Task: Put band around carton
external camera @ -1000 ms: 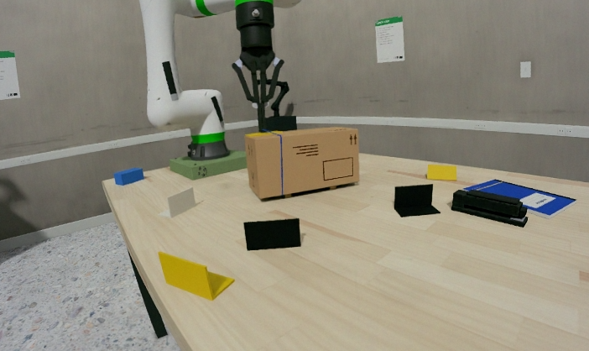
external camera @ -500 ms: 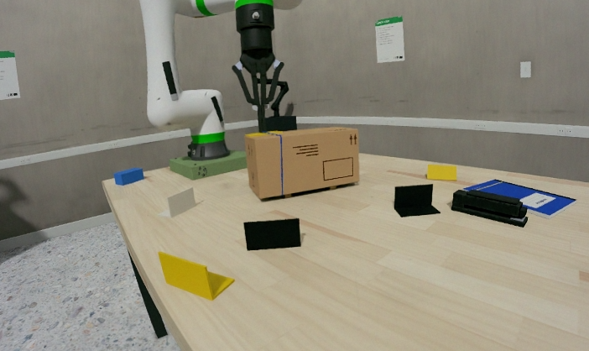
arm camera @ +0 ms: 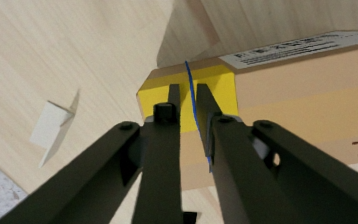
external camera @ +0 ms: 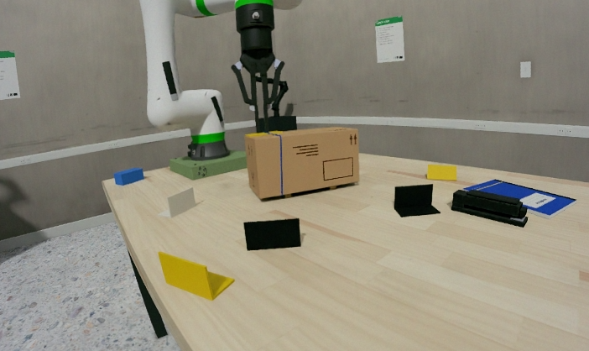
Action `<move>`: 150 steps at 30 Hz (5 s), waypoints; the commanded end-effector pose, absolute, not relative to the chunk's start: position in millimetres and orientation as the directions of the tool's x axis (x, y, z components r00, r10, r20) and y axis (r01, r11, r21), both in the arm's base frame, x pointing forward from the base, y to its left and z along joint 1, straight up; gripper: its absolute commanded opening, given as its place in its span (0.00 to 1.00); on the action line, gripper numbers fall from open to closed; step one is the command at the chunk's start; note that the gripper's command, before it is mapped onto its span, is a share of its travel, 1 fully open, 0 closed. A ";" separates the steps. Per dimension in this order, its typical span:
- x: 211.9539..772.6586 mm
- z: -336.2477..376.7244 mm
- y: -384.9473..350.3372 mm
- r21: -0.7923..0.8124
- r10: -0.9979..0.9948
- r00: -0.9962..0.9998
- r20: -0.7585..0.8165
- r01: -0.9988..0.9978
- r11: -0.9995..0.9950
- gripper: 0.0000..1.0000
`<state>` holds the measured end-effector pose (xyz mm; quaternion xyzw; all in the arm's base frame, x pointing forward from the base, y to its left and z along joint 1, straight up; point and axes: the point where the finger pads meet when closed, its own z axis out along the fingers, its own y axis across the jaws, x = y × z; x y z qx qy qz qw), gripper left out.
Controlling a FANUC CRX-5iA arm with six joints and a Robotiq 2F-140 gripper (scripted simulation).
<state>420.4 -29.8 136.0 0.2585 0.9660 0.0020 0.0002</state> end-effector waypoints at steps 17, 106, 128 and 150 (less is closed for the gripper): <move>420.9 136.8 -30.0 0.004 0.499 -0.866 -0.001 0.499 0.866 0.18; 453.8 166.5 -34.8 0.004 0.410 -0.912 -0.002 0.410 0.912 0.18; 503.7 160.3 -45.7 0.004 0.266 -0.964 -0.003 0.266 0.964 0.18; 504.0 155.0 -45.7 0.004 0.265 -0.964 -0.003 0.265 0.964 0.18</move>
